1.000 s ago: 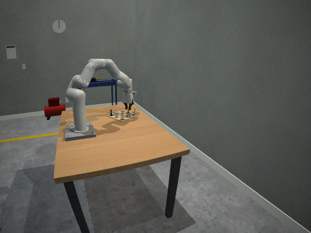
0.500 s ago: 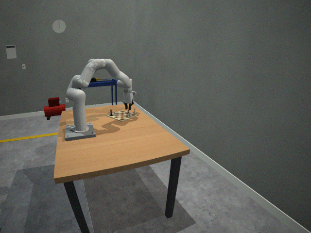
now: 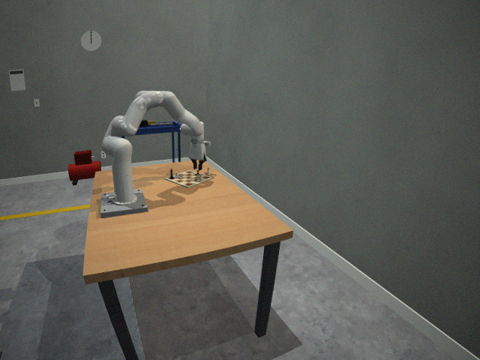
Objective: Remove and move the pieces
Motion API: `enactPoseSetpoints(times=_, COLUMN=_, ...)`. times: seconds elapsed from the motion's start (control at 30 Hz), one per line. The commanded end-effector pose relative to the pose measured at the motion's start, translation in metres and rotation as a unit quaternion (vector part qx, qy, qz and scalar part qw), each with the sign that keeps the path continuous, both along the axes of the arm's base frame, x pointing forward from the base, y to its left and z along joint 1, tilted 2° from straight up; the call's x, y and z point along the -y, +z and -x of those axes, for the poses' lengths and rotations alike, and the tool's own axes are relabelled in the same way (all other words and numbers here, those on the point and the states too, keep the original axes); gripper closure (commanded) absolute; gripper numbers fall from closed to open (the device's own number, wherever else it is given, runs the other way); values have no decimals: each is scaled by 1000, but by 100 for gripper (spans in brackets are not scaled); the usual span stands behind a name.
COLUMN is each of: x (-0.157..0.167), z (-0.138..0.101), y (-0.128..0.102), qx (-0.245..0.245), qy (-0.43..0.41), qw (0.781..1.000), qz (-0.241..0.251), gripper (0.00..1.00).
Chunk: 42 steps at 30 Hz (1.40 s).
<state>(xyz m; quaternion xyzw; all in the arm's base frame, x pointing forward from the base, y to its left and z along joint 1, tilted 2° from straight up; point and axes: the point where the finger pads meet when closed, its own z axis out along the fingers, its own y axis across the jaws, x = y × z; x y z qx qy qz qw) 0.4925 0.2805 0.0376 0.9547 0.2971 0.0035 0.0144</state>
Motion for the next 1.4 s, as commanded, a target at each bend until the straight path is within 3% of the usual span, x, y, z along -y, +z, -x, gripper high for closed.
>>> enactPoseSetpoints(times=0.0, x=-1, z=-1, y=2, qx=2, qy=0, qw=1000, qz=-1, gripper=65)
enactPoseSetpoints(times=0.3, x=-1, z=-2, y=-1, qx=2, qy=0, qw=1000, qz=-1, gripper=65)
enactPoseSetpoints(times=0.93, x=0, z=-2, y=-29, qx=2, qy=0, qw=1000, qz=-1, gripper=65)
enactPoseSetpoints(times=1.37, x=0, z=-2, y=-30, qx=2, qy=0, qw=1000, qz=-1, gripper=65)
